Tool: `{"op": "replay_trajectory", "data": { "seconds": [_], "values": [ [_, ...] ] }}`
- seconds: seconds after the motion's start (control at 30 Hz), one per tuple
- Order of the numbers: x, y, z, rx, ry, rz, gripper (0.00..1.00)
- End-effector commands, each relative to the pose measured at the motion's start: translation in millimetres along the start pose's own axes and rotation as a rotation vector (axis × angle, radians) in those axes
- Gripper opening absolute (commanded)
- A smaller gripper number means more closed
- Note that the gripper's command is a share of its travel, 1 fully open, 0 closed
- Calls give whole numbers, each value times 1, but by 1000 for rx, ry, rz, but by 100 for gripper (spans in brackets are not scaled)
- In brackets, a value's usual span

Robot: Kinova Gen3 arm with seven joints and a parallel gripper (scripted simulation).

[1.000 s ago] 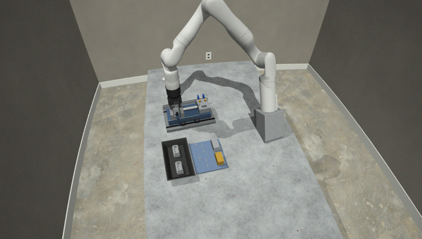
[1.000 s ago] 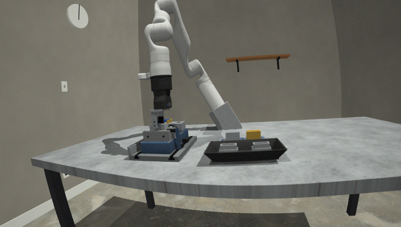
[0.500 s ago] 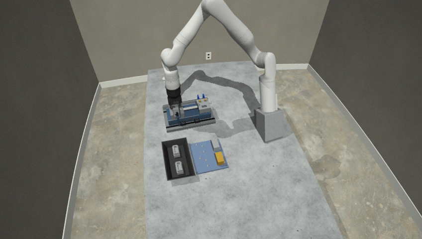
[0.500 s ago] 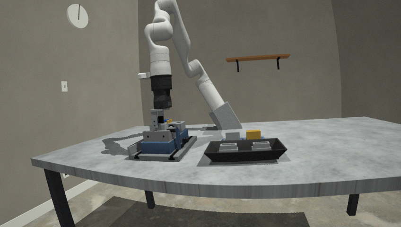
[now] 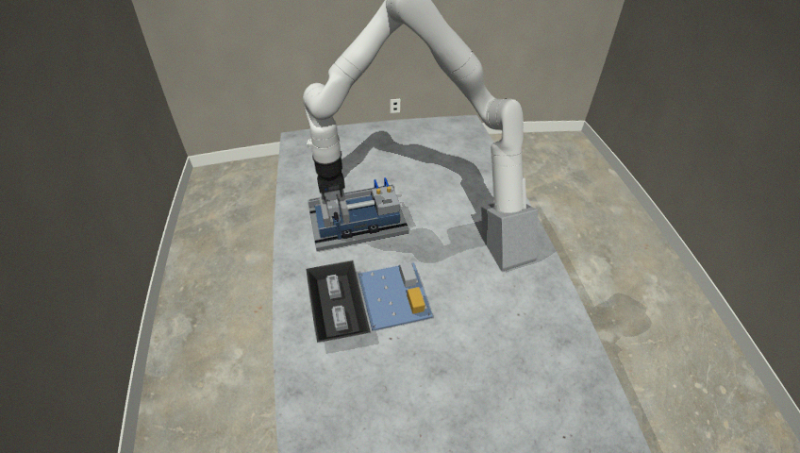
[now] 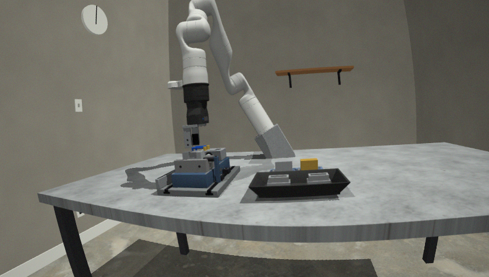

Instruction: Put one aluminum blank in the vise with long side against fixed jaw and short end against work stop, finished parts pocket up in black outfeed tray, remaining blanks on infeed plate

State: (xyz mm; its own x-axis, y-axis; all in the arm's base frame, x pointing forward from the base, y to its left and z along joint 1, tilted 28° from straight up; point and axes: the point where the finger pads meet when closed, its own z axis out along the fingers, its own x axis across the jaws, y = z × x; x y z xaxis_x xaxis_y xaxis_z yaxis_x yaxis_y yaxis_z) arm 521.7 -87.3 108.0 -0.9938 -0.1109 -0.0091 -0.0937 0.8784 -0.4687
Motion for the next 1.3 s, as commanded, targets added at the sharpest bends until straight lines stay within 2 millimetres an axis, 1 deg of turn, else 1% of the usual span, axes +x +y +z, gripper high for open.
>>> {"op": "replay_trajectory", "data": {
  "seconds": [0.0,0.3,0.37,0.6,0.83,0.87,1.27],
  "values": [
    [-4,1,-13,-4,-13,-1,100],
    [-3,1,-38,-4,-13,-1,100],
    [-3,1,-38,-4,-13,-1,100],
    [-3,1,-49,-4,-13,-1,100],
    [-3,1,-51,-4,-13,-1,100],
    [-3,1,-51,-4,-13,-1,0],
    [-3,1,-51,-4,-13,-1,0]
  ]
}}
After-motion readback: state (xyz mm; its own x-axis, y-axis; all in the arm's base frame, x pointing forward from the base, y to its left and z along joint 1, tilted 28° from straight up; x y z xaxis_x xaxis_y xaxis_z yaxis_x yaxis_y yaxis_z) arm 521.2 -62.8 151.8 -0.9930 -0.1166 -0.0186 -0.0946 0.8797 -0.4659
